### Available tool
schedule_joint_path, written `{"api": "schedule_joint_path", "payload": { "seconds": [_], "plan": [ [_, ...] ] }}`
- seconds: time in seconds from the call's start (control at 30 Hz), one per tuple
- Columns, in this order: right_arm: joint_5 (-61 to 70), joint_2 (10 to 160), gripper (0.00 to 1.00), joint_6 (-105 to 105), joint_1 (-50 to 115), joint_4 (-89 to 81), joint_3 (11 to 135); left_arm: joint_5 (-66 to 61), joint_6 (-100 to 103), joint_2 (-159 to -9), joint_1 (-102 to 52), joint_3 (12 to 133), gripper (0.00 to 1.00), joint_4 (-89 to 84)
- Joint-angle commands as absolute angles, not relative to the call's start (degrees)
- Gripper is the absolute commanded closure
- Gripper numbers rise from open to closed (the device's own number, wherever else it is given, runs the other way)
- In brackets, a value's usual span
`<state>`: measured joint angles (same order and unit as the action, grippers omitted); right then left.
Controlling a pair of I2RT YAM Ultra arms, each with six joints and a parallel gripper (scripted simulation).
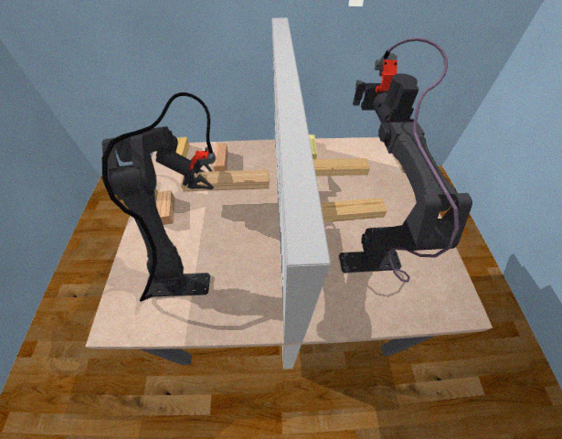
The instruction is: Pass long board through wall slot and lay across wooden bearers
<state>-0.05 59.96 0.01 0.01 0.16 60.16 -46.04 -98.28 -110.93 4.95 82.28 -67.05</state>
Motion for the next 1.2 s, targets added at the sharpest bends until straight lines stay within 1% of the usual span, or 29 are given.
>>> {"api": "schedule_joint_path", "payload": {
  "seconds": [0.0,0.13,0.33,0.4,0.7,0.8,0.87,0.93,1.17],
  "plan": [
    [0.4,58.5,0.00,0.0,-0.6,0.4,60.2,-52.0,-97.6,-107.9,4.6,81.7,1.00,-67.6],
    [0.4,58.5,0.00,0.0,-0.6,0.4,60.2,-52.0,-97.5,-108.0,4.9,82.7,1.00,-68.0],
    [0.4,58.5,0.00,0.0,-0.6,0.4,60.2,-51.9,-98.0,-107.8,5.1,81.2,1.00,-68.4],
    [0.4,58.5,0.00,0.0,-0.6,0.4,60.2,-51.9,-98.4,-107.7,5.6,83.1,1.00,-68.3],
    [0.4,58.5,0.00,0.0,-0.6,0.4,60.2,-52.0,-98.1,-107.5,5.1,83.9,1.00,-68.5],
    [0.4,58.5,0.00,0.0,-0.6,0.4,60.2,-51.9,-97.9,-107.8,4.5,80.6,1.00,-68.6],
    [0.4,58.5,0.00,0.0,-0.6,0.4,60.2,-51.9,-98.4,-107.6,4.5,83.7,1.00,-68.5],
    [0.4,58.5,0.00,0.0,-0.6,0.4,60.2,-51.9,-98.2,-107.5,4.4,84.2,1.00,-68.5],
    [0.4,58.5,0.00,0.0,-0.6,0.4,60.2,-51.9,-98.0,-107.7,4.7,80.4,1.00,-67.0]
  ]
}}
